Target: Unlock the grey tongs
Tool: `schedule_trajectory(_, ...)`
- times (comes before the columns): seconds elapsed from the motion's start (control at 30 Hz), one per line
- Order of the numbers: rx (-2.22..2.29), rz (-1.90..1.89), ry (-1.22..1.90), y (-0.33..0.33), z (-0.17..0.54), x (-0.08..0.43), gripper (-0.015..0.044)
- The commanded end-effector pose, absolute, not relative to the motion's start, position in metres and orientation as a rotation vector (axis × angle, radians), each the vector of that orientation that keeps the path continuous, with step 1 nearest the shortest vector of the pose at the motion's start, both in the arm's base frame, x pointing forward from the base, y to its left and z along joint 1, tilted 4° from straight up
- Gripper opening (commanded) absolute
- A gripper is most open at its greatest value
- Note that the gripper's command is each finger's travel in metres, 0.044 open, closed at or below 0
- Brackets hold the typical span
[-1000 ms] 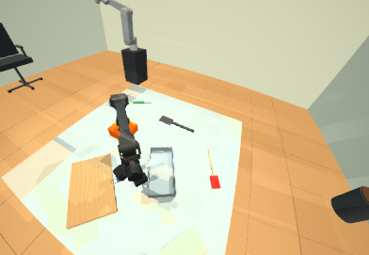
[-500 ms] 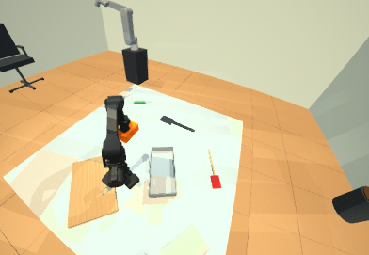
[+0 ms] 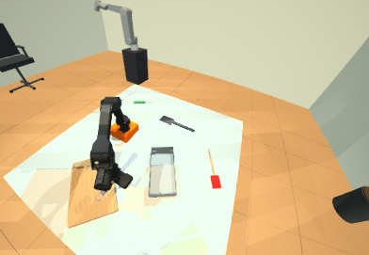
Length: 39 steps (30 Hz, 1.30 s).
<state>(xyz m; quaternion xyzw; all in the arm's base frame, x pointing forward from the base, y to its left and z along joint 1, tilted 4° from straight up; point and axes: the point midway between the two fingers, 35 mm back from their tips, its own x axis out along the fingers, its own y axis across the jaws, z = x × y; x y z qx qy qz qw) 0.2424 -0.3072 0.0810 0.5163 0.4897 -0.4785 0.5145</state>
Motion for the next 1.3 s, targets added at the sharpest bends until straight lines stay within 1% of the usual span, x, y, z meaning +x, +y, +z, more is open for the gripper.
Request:
schedule_trajectory(0.0, 1.169, -1.082, 1.219, -0.321, 0.08, 0.228, -0.015)
schedule_trajectory(1.1, 0.573, -0.53, 1.455, -0.397, 0.071, 0.098, -0.015)
schedule_trajectory(1.27, 0.561, -0.518, 1.458, -0.398, 0.071, 0.095, -0.015)
